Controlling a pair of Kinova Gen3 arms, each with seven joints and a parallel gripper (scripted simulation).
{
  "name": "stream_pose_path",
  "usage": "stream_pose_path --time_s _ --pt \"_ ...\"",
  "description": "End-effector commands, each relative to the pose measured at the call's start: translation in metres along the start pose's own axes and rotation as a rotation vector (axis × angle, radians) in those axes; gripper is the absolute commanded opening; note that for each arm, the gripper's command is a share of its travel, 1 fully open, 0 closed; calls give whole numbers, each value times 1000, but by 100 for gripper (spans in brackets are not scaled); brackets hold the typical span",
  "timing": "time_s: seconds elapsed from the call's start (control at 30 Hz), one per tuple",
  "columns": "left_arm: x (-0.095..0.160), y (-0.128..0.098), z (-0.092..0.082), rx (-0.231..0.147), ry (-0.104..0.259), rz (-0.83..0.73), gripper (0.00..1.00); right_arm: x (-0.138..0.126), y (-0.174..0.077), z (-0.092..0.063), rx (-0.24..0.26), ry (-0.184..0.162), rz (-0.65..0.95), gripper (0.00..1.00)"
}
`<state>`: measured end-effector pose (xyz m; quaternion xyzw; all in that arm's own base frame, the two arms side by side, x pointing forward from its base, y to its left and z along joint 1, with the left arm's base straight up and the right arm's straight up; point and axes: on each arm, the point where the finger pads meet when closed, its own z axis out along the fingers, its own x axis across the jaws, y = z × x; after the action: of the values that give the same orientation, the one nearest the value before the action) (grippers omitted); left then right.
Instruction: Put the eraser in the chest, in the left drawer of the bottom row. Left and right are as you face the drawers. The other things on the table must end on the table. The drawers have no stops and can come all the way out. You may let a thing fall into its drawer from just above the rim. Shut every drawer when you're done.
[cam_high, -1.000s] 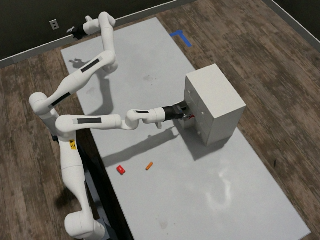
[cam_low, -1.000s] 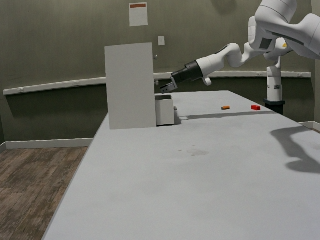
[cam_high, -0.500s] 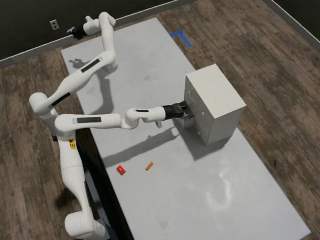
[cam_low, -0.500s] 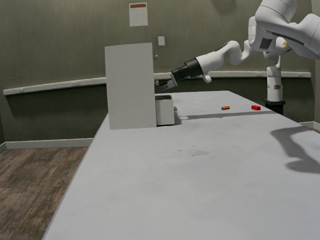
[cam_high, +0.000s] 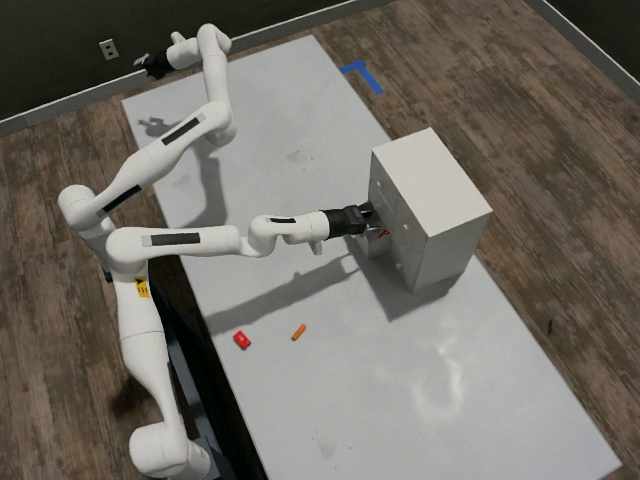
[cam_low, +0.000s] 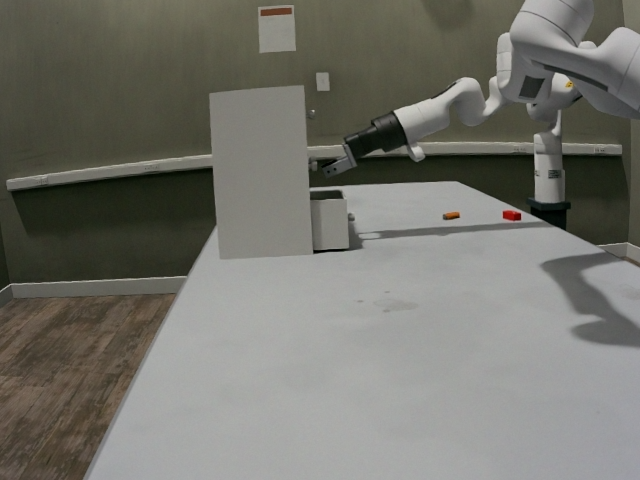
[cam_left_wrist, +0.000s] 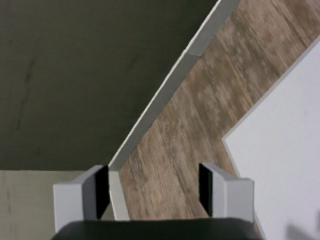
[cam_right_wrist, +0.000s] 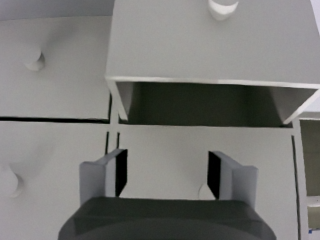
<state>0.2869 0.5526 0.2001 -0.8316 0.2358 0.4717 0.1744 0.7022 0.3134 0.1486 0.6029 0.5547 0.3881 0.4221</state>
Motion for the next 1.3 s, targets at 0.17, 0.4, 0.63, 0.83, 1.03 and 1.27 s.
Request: stream_pose_path --time_s 0.17,0.4,0.63,0.83,1.03,1.27 --pt "-1 0 -1 1 0 -2 100 0 -5 -21 -1 1 2 100" --pt "-1 0 -1 1 0 -2 100 0 -16 -60 -1 1 2 100" --pt "-1 0 -1 1 0 -2 100 0 -25 -90 -1 0 2 100" --pt "-1 0 -1 1 0 -2 100 0 -33 -118 -1 0 2 100" --pt "-1 0 -1 1 0 -2 100 0 -36 -131 -1 0 2 100" --pt "-1 0 -1 1 0 -2 100 0 -37 -134 -1 0 1 100"
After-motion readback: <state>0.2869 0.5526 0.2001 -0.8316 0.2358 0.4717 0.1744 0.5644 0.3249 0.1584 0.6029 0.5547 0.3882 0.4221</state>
